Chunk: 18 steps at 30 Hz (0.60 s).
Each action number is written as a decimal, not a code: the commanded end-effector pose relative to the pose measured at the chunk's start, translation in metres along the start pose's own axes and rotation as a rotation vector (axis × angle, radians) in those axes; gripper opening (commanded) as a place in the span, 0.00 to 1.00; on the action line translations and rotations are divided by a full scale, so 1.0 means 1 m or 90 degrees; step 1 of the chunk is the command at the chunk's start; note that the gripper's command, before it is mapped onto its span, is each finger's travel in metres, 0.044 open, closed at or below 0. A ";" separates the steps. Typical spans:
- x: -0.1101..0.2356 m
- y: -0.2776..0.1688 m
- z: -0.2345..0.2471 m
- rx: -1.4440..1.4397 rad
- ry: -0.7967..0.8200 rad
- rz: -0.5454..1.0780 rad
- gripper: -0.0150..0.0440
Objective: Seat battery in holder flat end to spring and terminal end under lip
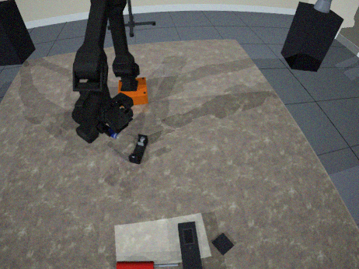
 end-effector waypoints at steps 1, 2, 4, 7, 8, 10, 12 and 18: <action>0.003 0.010 -0.001 -0.090 0.000 0.000 0.38; 0.003 0.013 -0.001 -0.115 0.000 -0.001 0.38; 0.005 0.019 -0.001 -0.164 0.000 -0.001 0.38; 0.006 0.027 -0.001 -0.239 0.000 -0.001 0.38; 0.007 0.030 -0.001 -0.263 0.000 -0.001 0.38; 0.008 0.036 -0.001 -0.313 0.000 -0.002 0.38; 0.009 0.041 0.000 -0.363 0.000 -0.002 0.38; 0.012 0.059 0.002 -0.511 0.001 -0.003 0.38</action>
Point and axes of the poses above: the point midway between the two fingers, 35 mm back from their tips, its own x axis back along the fingers, its own z axis across the jaws, y = z × x, the point moved 7 cm from there along x, back along the fingers, and after that the axes turned 11 degrees about x, right-handed, at the moved point
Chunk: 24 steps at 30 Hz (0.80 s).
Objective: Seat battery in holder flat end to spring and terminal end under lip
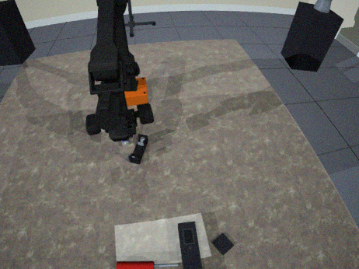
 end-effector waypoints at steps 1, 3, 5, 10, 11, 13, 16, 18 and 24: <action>0.003 0.008 0.008 -0.090 0.000 -0.001 0.38; 0.004 0.011 0.013 -0.140 0.000 -0.001 0.38; 0.005 0.015 0.017 -0.189 0.000 -0.001 0.38; 0.007 0.023 0.029 -0.308 0.001 -0.002 0.38; 0.008 0.024 0.031 -0.320 0.001 -0.002 0.38; 0.008 0.024 0.031 -0.326 0.002 -0.002 0.38; 0.008 0.024 0.031 -0.326 0.002 -0.002 0.38; 0.006 0.024 0.031 -0.326 -0.001 -0.007 0.38; -0.008 0.022 0.033 -0.322 -0.022 -0.050 0.38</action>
Point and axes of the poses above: the point midway between the two fingers, 35 mm back from their tips, its own x axis back along the fingers, its own z axis across the jaws, y = z × x, the point moved 7 cm from there along x, back along the fingers, and after that the axes turned 11 degrees about x, right-handed, at the moved point
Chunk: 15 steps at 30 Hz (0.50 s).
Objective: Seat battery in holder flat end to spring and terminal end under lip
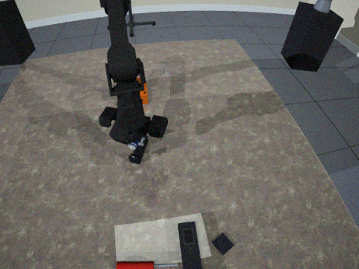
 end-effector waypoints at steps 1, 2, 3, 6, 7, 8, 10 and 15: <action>-0.007 -0.002 0.001 -0.001 -0.006 -0.030 0.38; -0.009 -0.003 0.001 -0.001 -0.008 -0.038 0.38; -0.011 -0.003 0.001 0.000 -0.009 -0.046 0.38; -0.018 -0.006 0.001 0.001 -0.015 -0.071 0.38; -0.020 -0.006 0.002 0.001 -0.016 -0.079 0.38; -0.022 -0.007 0.002 0.002 -0.018 -0.087 0.38; -0.026 -0.009 0.002 0.002 -0.022 -0.103 0.38; -0.032 -0.012 0.002 0.002 -0.029 -0.131 0.38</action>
Point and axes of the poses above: the point midway between the two fingers, 35 mm back from their tips, its own x axis back along the fingers, its own z axis across the jaws, y = z × x, the point moved 7 cm from there along x, back along the fingers, and after that the axes turned 11 degrees about x, right-handed, at the moved point
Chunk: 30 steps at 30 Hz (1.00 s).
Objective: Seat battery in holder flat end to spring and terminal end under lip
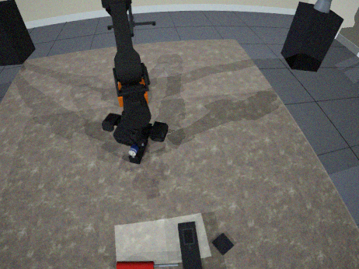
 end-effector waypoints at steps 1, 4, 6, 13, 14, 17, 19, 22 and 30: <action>-0.001 -0.001 0.001 -0.004 -0.003 -0.019 0.38; -0.001 -0.001 0.001 -0.004 -0.004 -0.022 0.38; -0.002 -0.002 0.001 -0.004 -0.006 -0.030 0.38; -0.007 -0.008 0.003 -0.002 -0.014 -0.060 0.38; -0.007 -0.009 0.003 -0.002 -0.015 -0.065 0.38; -0.009 -0.011 0.004 -0.002 -0.019 -0.078 0.38; -0.010 -0.013 0.005 -0.001 -0.021 -0.086 0.38; -0.011 -0.015 0.005 -0.002 -0.024 -0.099 0.38; -0.015 -0.022 0.007 -0.003 -0.033 -0.134 0.38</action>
Point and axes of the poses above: the point midway between the two fingers, 35 mm back from their tips, its own x axis back along the fingers, its own z axis across the jaws, y = z × x, the point moved 7 cm from there along x, back along the fingers, and after that the axes turned 11 degrees about x, right-handed, at the moved point
